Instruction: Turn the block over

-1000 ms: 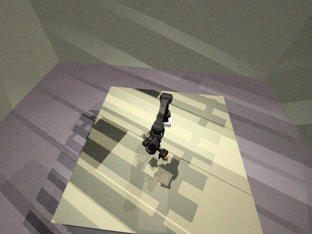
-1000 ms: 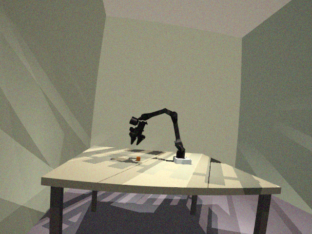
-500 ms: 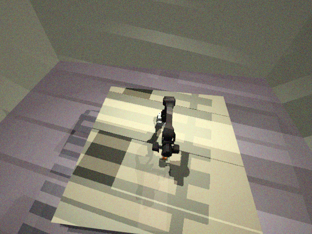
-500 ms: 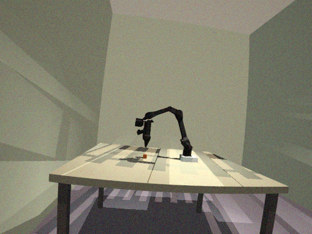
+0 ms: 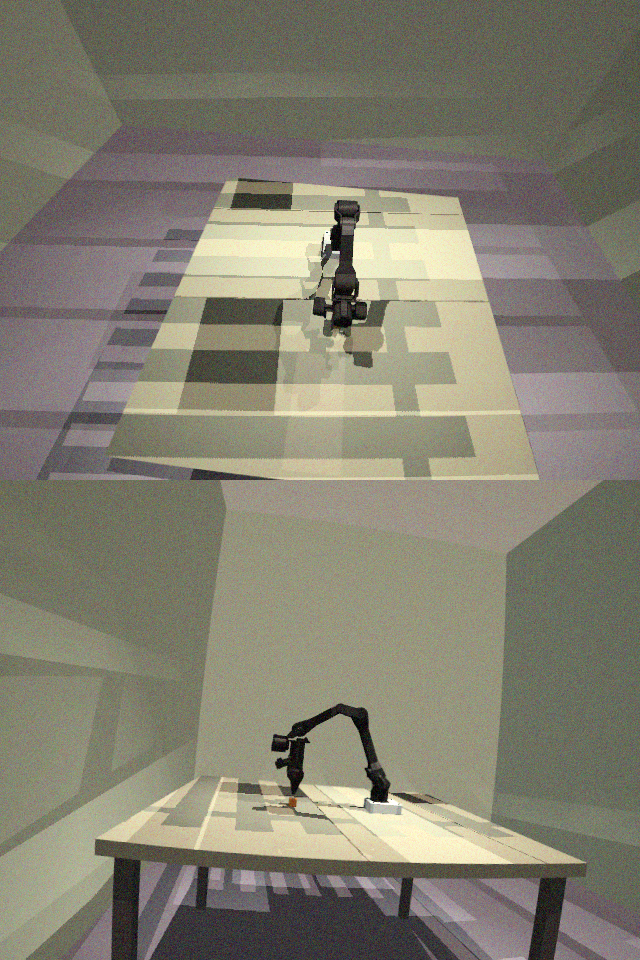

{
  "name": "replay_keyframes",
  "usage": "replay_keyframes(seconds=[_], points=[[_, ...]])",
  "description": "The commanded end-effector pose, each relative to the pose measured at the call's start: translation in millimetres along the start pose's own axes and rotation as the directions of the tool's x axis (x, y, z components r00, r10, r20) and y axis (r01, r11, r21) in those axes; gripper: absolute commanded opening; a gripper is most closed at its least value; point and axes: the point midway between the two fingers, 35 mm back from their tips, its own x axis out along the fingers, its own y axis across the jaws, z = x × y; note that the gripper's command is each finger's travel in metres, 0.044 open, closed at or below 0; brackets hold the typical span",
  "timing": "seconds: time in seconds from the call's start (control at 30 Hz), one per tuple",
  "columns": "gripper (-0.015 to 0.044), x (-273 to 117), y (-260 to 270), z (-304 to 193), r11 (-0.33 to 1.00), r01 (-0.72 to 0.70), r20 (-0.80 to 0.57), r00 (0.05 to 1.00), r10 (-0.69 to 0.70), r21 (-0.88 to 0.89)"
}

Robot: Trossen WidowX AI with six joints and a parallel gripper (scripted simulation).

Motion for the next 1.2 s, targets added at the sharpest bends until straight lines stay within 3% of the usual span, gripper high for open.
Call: replay_keyframes(seconds=[0.0, 0.77, 1.17], points=[[0.0440, 9, 1, -3, 1.000, -0.002, -0.012, 1.000, 0.002, -0.007], [0.0440, 41, 1, -4, 1.000, -0.002, -0.012, 1.000, 0.002, -0.007], [0.0125, 41, 1, -4, 1.000, -0.002, -0.012, 1.000, 0.002, -0.007]])
